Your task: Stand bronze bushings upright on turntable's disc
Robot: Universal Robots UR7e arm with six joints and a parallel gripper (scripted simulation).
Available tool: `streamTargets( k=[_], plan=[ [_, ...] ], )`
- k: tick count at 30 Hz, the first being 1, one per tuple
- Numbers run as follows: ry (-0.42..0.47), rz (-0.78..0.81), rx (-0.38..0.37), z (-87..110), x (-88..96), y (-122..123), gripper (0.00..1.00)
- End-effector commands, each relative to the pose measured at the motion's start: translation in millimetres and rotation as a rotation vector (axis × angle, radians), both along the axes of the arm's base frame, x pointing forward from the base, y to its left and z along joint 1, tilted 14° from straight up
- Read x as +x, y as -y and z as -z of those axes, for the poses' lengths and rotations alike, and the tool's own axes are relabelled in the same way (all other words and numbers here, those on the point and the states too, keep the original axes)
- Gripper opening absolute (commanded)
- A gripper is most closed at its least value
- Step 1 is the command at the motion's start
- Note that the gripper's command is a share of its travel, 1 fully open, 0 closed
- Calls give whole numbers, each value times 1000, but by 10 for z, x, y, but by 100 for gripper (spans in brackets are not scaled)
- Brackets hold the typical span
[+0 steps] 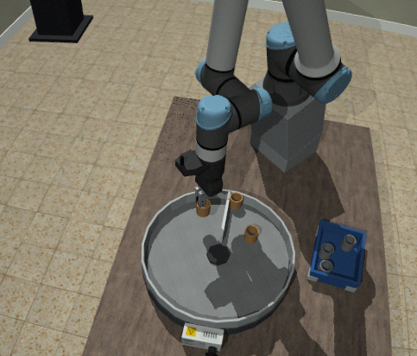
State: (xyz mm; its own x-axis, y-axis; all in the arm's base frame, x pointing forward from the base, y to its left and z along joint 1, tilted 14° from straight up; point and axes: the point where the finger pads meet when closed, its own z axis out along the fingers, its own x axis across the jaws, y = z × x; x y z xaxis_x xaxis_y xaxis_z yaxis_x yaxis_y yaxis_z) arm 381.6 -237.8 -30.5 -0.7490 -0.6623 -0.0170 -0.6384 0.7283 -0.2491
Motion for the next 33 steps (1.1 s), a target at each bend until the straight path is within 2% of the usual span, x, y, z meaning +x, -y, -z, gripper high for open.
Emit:
streamTargets(
  k=[1, 15, 23, 33],
  plan=[
    [1, 0, -1, -4, 2, 2, 0],
    [1, 0, -1, 28, 8, 8, 0],
    [1, 0, -1, 242, 46, 51, 0],
    [1, 0, -1, 257, 48, 54, 0]
  ],
)
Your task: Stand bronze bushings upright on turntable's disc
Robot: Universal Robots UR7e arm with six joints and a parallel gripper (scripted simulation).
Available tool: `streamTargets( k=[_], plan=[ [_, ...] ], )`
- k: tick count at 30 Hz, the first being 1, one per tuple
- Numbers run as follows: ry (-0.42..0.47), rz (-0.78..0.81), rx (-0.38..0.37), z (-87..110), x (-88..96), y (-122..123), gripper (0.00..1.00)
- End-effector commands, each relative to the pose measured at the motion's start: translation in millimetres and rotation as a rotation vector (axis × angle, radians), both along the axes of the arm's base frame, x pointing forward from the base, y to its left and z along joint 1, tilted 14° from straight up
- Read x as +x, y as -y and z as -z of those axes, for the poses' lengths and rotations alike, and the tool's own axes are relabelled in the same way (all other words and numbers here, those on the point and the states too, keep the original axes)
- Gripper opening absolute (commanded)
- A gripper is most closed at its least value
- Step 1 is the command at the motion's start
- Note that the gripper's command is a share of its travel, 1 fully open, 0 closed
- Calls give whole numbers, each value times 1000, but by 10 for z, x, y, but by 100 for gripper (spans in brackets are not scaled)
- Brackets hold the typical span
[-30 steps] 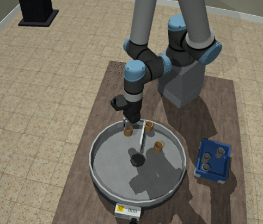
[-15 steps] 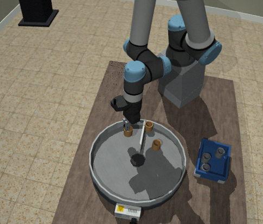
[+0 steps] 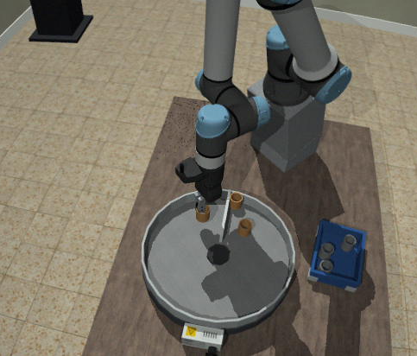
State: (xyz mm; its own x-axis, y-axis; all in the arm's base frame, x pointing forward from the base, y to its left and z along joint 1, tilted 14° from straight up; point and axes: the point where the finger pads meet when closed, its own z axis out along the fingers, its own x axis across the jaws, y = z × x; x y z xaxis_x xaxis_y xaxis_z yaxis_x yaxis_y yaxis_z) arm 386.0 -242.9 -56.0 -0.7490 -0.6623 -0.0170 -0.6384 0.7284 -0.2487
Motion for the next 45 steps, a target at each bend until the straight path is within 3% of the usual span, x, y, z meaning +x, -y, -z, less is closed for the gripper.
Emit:
streamTargets(
  k=[1, 33, 45],
  plan=[
    [1, 0, -1, 1, 4, 4, 0],
    [1, 0, -1, 6, 5, 4, 0],
    [1, 0, -1, 139, 29, 29, 0]
  ],
)
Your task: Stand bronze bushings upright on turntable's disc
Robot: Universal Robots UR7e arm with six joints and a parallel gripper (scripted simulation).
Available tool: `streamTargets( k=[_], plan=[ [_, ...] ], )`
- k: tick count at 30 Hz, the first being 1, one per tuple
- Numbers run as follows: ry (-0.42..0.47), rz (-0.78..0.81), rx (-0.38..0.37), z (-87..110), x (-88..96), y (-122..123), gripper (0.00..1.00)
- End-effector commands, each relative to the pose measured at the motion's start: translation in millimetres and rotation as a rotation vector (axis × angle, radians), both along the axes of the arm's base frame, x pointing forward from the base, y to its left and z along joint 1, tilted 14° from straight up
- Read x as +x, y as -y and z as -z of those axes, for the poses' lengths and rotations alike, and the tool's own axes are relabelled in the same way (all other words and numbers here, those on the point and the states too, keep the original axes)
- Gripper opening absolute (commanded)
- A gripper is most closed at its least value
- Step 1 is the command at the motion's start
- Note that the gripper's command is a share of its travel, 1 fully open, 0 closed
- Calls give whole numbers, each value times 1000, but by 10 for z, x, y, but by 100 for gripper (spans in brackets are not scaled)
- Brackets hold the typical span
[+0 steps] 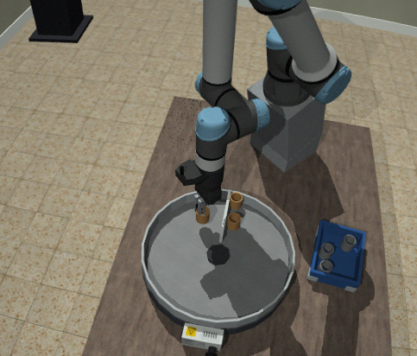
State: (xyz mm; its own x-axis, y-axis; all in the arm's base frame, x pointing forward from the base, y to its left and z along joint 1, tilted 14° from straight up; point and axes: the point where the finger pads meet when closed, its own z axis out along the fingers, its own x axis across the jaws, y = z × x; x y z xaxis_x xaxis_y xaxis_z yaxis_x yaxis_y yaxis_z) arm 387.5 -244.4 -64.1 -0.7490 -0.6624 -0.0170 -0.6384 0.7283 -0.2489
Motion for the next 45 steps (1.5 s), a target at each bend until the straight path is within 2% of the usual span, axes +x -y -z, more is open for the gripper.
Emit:
streamTargets(
  k=[1, 16, 45],
  plan=[
    [1, 0, -1, 76, 17, 17, 0],
    [1, 0, -1, 244, 48, 47, 0],
    [1, 0, -1, 252, 50, 49, 0]
  ],
)
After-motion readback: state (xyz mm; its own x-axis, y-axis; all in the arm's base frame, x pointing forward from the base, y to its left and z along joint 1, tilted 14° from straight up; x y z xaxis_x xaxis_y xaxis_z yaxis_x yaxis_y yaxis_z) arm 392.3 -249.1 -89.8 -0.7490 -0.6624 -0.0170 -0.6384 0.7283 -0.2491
